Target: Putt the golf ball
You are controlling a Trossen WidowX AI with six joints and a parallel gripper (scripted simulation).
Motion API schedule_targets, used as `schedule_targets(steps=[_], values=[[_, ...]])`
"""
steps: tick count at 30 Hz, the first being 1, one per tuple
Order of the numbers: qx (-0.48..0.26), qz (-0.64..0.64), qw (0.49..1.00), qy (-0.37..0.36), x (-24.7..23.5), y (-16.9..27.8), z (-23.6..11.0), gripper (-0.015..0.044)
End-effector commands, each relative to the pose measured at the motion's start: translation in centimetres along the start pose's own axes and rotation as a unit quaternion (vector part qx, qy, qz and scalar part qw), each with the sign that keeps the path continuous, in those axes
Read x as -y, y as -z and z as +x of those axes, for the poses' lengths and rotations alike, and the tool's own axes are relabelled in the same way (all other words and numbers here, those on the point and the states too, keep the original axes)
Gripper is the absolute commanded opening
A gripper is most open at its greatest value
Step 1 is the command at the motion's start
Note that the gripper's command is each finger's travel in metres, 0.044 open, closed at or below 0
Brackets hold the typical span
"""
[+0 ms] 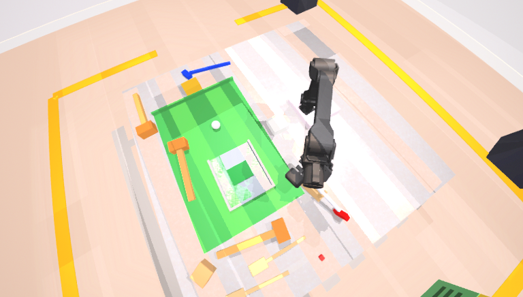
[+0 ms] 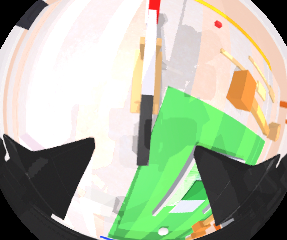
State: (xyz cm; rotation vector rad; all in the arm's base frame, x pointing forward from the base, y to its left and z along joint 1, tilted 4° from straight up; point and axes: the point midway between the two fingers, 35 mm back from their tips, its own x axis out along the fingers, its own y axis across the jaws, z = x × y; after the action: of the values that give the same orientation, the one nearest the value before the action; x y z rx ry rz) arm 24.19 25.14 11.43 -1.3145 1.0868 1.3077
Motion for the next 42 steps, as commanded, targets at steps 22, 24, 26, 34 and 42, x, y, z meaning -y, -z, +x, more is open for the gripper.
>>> schedule_targets(steps=[22, 24, 26, 34, 42], values=[[-0.011, -0.007, 1.0, -0.006, -0.1, 0.9, 4.8, 0.044], [-0.011, -0.007, 1.0, -0.006, -0.1, 0.9, 4.9, 0.044], [-0.011, -0.007, 1.0, -0.006, -0.1, 0.9, 5.1, 0.044], [-0.011, -0.007, 1.0, -0.006, -0.1, 1.0, 6.3, 0.044], [-0.011, -0.007, 1.0, -0.006, -0.1, 1.1, 7.1, 0.044]])
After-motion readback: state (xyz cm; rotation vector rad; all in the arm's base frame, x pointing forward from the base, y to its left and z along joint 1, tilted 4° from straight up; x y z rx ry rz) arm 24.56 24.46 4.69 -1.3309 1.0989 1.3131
